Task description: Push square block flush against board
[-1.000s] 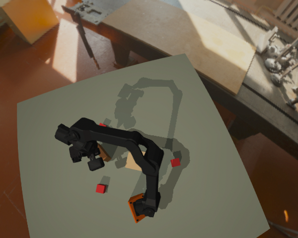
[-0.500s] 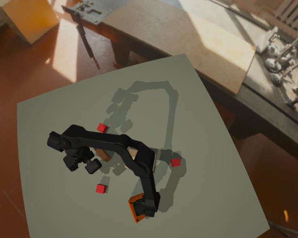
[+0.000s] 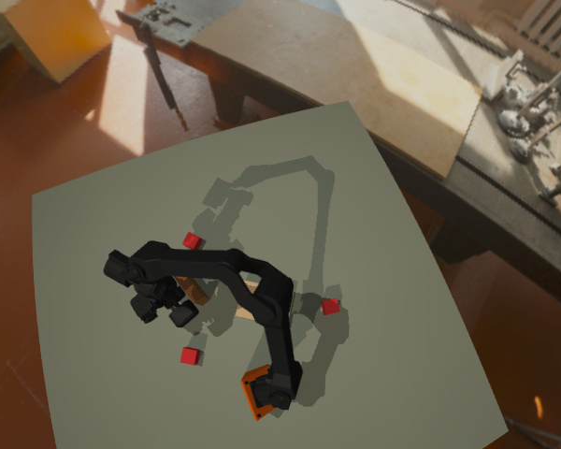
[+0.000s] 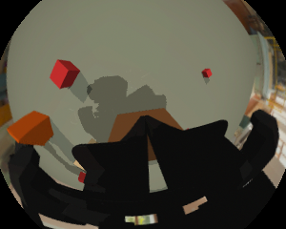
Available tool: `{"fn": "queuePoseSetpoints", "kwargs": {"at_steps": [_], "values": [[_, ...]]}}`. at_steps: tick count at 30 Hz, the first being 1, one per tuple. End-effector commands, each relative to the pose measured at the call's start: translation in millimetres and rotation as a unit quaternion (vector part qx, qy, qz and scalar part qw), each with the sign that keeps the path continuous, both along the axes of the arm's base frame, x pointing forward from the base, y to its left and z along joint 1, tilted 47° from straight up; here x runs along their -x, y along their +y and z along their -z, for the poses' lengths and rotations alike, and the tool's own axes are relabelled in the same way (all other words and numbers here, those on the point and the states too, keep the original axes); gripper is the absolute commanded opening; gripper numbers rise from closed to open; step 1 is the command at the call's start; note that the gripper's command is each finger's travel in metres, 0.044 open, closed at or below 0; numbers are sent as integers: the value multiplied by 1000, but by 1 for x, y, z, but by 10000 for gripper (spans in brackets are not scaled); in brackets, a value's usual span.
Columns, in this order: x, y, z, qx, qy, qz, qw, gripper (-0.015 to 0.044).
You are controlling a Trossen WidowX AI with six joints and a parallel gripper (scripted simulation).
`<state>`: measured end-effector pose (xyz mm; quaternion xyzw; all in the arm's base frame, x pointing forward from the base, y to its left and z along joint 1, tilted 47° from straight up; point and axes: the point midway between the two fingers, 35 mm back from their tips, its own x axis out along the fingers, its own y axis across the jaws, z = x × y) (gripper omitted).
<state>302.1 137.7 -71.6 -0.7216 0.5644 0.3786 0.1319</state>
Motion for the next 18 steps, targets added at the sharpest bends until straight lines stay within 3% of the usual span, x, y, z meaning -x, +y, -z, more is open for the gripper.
{"fn": "queuePoseSetpoints", "kwargs": {"at_steps": [1, 18], "values": [[-4, -4, -6, -1, -2, -2, 1000, 0], [-16, -21, -24, 0, -2, -2, 1000, 0]]}}
